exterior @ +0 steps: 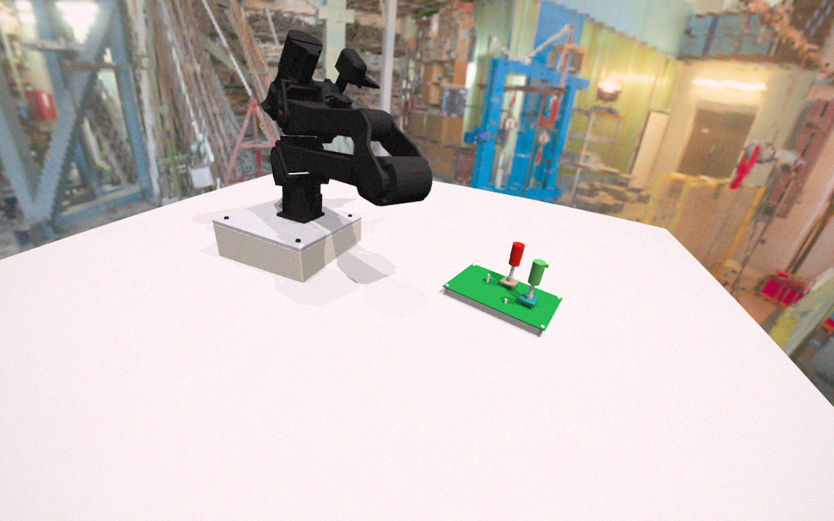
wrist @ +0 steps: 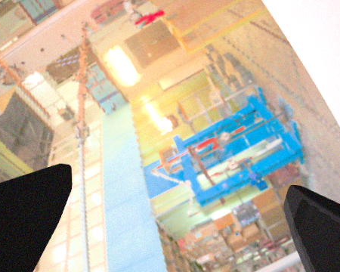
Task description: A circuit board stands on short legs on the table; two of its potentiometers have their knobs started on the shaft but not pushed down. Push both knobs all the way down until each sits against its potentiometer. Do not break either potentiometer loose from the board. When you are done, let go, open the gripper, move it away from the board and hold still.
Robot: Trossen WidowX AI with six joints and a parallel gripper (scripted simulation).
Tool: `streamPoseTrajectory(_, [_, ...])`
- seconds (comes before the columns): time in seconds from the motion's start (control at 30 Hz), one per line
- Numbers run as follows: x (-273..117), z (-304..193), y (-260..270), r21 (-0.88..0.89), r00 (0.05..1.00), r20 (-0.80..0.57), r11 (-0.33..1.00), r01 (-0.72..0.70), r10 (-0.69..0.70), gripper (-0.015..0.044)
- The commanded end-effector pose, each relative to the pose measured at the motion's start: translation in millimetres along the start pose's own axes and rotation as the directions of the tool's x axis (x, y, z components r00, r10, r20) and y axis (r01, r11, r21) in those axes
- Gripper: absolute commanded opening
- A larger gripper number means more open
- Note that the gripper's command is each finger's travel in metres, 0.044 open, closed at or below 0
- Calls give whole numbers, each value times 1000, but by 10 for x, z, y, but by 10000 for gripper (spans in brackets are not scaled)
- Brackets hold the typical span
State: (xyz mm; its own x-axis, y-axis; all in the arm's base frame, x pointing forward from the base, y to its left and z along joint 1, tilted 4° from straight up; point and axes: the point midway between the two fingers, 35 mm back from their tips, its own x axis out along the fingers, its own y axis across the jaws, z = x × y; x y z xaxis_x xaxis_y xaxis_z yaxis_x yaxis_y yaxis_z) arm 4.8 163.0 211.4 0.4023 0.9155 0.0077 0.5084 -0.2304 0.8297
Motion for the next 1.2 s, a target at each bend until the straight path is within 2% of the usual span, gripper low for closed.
streamPoseTrajectory(0.0, [3,-3,7,-5,1000,1,1000,-3,3,374])
streamPoseTrajectory(0.47, [288,-205,458,-377,985,93,921,-98,143,6])
streamPoseTrajectory(0.77, [543,-272,657,-560,971,167,827,-51,173,0])
streamPoseTrajectory(1.17, [1020,-110,889,-748,925,350,639,178,151,0])
